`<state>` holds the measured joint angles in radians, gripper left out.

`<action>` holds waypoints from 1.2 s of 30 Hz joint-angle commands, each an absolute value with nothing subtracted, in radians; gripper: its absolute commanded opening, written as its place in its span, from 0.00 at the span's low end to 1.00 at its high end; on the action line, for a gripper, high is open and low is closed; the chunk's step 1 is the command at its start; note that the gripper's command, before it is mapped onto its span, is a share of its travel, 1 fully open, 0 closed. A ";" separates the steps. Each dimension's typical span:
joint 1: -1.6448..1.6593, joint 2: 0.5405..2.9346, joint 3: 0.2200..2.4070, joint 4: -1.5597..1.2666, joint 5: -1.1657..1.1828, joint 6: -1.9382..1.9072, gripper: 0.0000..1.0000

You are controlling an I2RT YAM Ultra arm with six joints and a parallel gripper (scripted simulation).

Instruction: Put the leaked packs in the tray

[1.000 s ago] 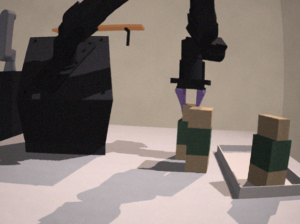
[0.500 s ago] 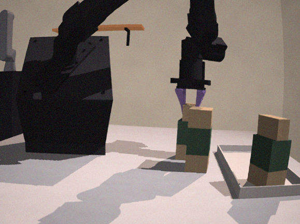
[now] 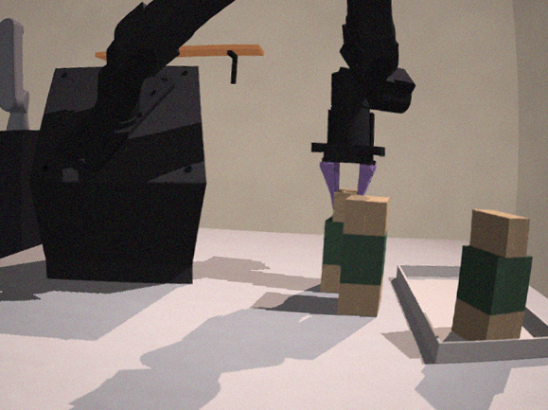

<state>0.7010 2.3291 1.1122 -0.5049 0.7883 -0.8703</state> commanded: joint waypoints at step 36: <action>0.808 2.243 1.187 -0.713 0.764 -0.746 0.26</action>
